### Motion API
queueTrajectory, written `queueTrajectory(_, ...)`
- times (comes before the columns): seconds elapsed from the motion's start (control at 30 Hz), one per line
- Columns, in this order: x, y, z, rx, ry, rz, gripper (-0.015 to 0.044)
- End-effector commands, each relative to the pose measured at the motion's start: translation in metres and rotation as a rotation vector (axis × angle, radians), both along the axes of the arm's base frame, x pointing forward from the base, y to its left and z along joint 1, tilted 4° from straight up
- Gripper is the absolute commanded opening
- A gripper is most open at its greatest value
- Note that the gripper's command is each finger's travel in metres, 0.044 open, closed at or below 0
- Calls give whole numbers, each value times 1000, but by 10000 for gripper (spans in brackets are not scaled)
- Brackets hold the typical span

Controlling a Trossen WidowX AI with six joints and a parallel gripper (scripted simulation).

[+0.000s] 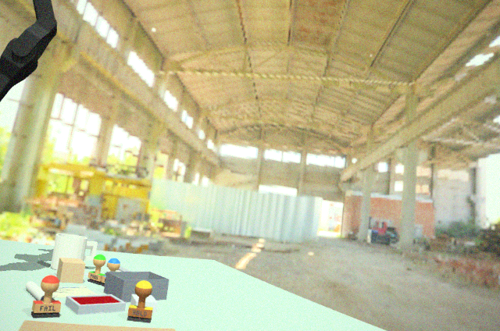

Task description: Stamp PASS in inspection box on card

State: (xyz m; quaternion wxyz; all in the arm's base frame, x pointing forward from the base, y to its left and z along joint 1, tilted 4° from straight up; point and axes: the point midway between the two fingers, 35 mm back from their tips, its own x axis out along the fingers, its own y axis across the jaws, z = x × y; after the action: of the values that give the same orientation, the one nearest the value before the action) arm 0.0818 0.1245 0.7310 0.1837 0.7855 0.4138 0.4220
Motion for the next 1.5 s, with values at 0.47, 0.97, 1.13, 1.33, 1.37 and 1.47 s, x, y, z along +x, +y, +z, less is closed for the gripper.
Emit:
queueTrajectory(0.47, -132, -31, 25, 194, -291, 361, 229)
queueTrajectory(0.97, -237, -164, 20, 531, -512, 777, 229)
queueTrajectory(1.13, -250, -223, 11, 661, -557, 931, 229)
queueTrajectory(1.33, -246, -296, -7, 828, -596, 1115, 229)
queueTrajectory(1.37, -243, -309, -11, 855, -601, 1147, 229)
queueTrajectory(1.47, -232, -345, -23, 940, -614, 1243, 229)
